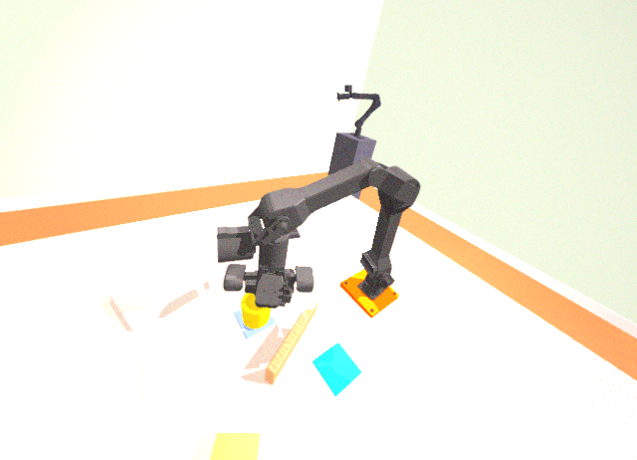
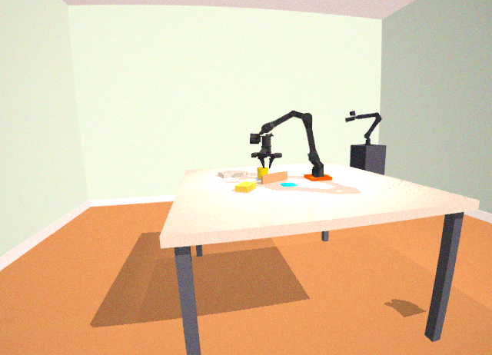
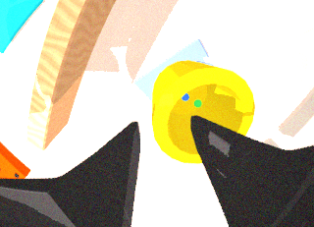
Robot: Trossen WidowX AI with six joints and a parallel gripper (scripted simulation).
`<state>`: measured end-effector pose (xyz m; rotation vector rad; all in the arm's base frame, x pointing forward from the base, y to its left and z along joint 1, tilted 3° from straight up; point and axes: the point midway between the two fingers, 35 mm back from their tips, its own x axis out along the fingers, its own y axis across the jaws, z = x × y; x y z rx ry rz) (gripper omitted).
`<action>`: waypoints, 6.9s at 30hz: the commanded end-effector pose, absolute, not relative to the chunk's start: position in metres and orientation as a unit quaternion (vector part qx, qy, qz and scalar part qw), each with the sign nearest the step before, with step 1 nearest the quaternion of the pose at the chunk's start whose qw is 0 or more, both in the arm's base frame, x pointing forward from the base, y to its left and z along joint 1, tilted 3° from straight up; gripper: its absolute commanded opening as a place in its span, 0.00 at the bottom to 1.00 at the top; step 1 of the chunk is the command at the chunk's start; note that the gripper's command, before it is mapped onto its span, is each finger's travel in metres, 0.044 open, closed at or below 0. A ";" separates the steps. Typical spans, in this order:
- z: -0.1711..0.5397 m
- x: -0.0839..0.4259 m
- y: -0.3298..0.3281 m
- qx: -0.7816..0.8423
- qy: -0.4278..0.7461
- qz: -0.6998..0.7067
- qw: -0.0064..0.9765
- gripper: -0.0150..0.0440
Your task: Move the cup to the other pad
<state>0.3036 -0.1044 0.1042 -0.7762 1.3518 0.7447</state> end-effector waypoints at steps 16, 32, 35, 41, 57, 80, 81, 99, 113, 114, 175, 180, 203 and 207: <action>0.071 0.304 -0.102 -0.340 0.594 0.332 0.649 0.54; 0.071 0.304 -0.103 -0.342 0.595 0.330 0.648 0.45; 0.071 0.304 -0.103 -0.342 0.595 0.330 0.648 0.41; 0.071 0.304 -0.103 -0.342 0.595 0.330 0.648 0.34; 0.091 0.304 -0.104 -0.342 0.595 0.330 0.649 0.25; 0.148 0.298 -0.108 -0.341 0.594 0.332 0.649 0.25; 0.143 0.298 -0.108 -0.339 0.597 0.329 0.648 0.25; 0.143 0.297 -0.104 -0.339 0.597 0.330 0.648 0.25; 0.145 0.283 -0.070 -0.339 0.594 0.333 0.649 0.25; 0.145 0.283 -0.068 -0.339 0.594 0.333 0.649 0.25; 0.150 0.239 0.048 -0.335 0.593 0.337 0.650 0.25; 0.150 0.236 0.056 -0.335 0.593 0.337 0.650 0.25; 0.150 0.218 0.091 -0.334 0.593 0.339 0.650 0.25; 0.150 0.214 0.096 -0.333 0.593 0.339 0.650 0.25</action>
